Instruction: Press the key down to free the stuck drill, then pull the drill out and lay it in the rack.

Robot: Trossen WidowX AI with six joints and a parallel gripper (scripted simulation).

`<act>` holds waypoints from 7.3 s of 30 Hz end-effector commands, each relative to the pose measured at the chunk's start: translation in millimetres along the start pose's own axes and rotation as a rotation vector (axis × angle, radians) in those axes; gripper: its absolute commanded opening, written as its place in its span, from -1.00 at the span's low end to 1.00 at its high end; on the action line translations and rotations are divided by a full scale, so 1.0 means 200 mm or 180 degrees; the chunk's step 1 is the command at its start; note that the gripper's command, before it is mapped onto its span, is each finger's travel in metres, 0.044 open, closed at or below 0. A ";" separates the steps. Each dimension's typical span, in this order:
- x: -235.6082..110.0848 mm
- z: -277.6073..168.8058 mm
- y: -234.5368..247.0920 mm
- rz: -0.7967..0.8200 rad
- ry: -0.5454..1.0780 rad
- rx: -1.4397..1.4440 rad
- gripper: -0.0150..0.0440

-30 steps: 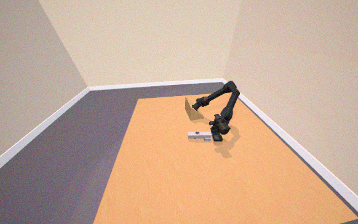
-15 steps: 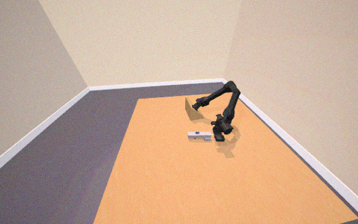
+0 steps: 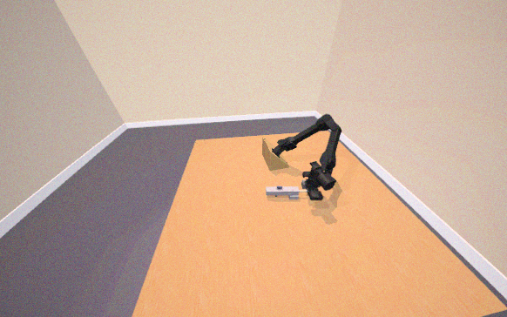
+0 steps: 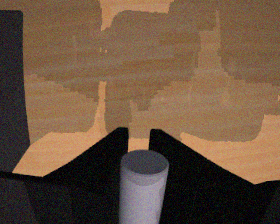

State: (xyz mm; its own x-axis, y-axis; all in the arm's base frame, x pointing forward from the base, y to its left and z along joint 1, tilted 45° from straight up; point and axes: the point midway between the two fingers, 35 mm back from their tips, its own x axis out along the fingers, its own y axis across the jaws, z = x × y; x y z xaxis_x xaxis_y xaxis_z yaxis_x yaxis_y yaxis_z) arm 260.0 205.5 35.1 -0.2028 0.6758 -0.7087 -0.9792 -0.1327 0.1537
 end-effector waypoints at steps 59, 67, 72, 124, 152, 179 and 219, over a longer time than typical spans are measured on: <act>0.02 -0.06 -0.01 -0.0012 -0.0002 -0.0001 -0.33; 0.02 -0.06 -0.01 -0.0009 -0.0002 -0.0003 -0.49; 0.01 -0.06 0.00 -0.0006 -0.0003 -0.0005 -0.49; 0.00 0.27 0.00 -0.0007 -0.0014 -0.0009 -0.49; -0.09 0.27 0.01 -0.0008 -0.0011 -0.0009 -0.49; -0.18 0.25 0.01 -0.0008 -0.0007 -0.0009 -0.49; -0.21 0.31 0.26 -0.0002 -0.0009 -0.0003 -0.49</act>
State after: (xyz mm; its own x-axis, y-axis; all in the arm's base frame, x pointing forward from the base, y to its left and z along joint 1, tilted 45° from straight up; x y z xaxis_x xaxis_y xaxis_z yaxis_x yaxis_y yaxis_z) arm 224.0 215.3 114.6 -0.2014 0.6801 -0.7049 -0.9795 -0.1346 0.1500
